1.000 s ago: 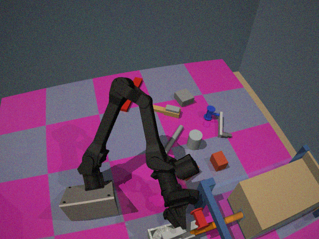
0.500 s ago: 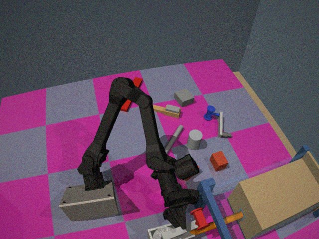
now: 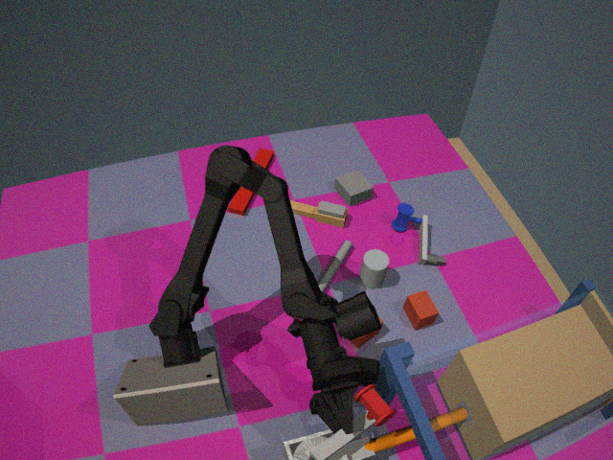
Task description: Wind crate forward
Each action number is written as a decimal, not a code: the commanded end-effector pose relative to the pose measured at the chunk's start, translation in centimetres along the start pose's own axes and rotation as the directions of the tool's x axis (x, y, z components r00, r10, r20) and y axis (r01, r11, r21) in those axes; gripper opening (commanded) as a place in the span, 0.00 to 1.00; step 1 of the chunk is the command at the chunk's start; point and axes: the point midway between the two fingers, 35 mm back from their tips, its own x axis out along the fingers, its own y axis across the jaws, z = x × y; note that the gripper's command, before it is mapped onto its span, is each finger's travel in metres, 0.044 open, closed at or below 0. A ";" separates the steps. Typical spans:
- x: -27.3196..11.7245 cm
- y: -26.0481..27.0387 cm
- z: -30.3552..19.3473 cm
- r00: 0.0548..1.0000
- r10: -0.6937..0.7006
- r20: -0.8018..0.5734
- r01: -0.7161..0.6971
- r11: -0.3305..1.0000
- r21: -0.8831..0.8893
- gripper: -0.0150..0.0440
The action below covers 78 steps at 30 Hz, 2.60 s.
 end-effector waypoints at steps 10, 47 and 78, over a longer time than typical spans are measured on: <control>-9.5 0.1 0.0 1.000 -0.016 0.016 0.016 1.000 0.009 0.66; -9.2 -9.6 0.2 1.000 -0.006 0.007 0.006 0.999 0.049 0.75; 1.4 -7.7 -0.5 0.060 0.998 0.012 0.750 -0.053 0.660 1.00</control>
